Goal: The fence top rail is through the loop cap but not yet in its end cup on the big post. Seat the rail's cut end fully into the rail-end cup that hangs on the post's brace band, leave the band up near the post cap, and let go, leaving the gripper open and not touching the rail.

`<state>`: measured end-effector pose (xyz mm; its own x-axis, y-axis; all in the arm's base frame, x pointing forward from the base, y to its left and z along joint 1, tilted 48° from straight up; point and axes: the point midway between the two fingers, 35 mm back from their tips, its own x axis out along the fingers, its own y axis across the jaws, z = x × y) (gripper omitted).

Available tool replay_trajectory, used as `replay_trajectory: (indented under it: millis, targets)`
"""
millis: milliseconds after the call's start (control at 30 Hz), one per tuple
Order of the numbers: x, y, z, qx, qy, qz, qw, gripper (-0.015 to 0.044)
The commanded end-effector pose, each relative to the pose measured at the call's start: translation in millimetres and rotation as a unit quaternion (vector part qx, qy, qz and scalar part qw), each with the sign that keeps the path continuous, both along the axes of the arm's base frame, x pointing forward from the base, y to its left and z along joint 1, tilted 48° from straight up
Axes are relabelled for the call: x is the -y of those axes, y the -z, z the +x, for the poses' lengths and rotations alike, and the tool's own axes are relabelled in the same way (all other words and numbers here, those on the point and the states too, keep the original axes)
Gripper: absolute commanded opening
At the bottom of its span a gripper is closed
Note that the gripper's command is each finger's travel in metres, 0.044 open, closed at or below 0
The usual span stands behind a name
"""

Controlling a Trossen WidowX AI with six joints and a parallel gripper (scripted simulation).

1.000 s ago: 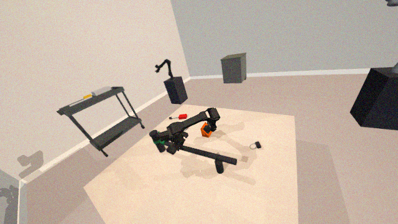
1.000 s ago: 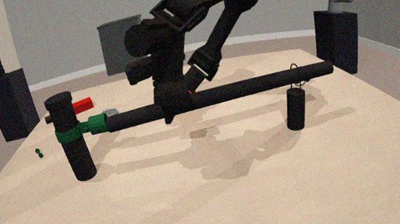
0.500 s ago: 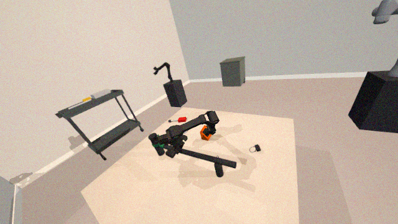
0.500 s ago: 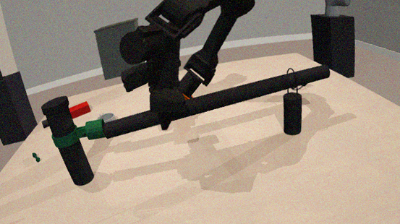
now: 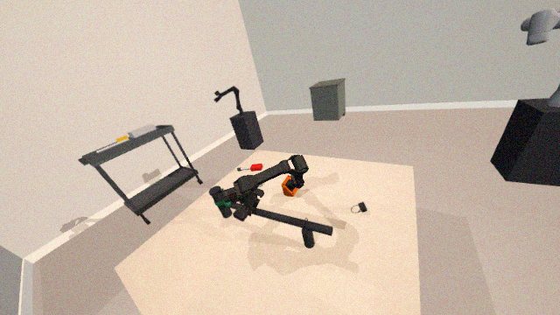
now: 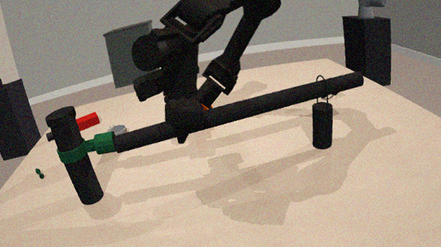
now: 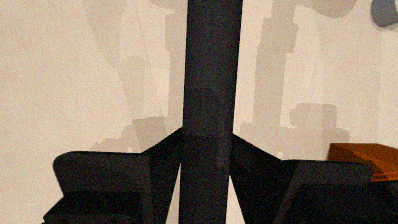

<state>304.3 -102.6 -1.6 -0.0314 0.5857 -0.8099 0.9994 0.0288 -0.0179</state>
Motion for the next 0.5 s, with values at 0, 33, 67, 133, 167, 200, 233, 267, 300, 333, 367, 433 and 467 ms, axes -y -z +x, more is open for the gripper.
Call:
replay_trajectory:
  millis: [0, 33, 67, 133, 167, 200, 233, 267, 300, 333, 367, 433, 467]
  targets:
    - [9.4, 1.2, 0.5, 0.005, 0.003, -0.012, 1.0, 0.0]
    - [9.4, 1.2, 0.5, 0.005, 0.003, -0.012, 1.0, 0.0]
    - [9.4, 1.2, 0.5, 0.005, 0.003, -0.012, 1.0, 0.0]
    - [9.4, 1.2, 0.5, 0.005, 0.003, -0.012, 1.0, 0.0]
    - [9.4, 1.2, 0.5, 0.005, 0.003, -0.012, 1.0, 0.0]
    - [9.4, 1.2, 0.5, 0.005, 0.003, -0.012, 1.0, 0.0]
    - [9.4, 1.2, 0.5, 0.005, 0.003, -0.012, 1.0, 0.0]
    - [9.4, 1.2, 0.5, 0.005, 0.003, -0.012, 1.0, 0.0]
    - [7.0, 0.9, 0.4, 0.004, 0.002, -0.009, 1.0, 0.0]
    - [4.7, 0.6, 0.3, 0.003, 0.001, -0.006, 1.0, 0.0]
    - [2.3, 0.3, 0.1, 0.001, 0.001, -0.003, 1.0, 0.0]
    - [0.0, 0.0, 0.0, 0.0, 0.0, 0.0, 1.0, 0.0]
    - [0.0, 0.0, 0.0, 0.0, 0.0, 0.0, 1.0, 0.0]
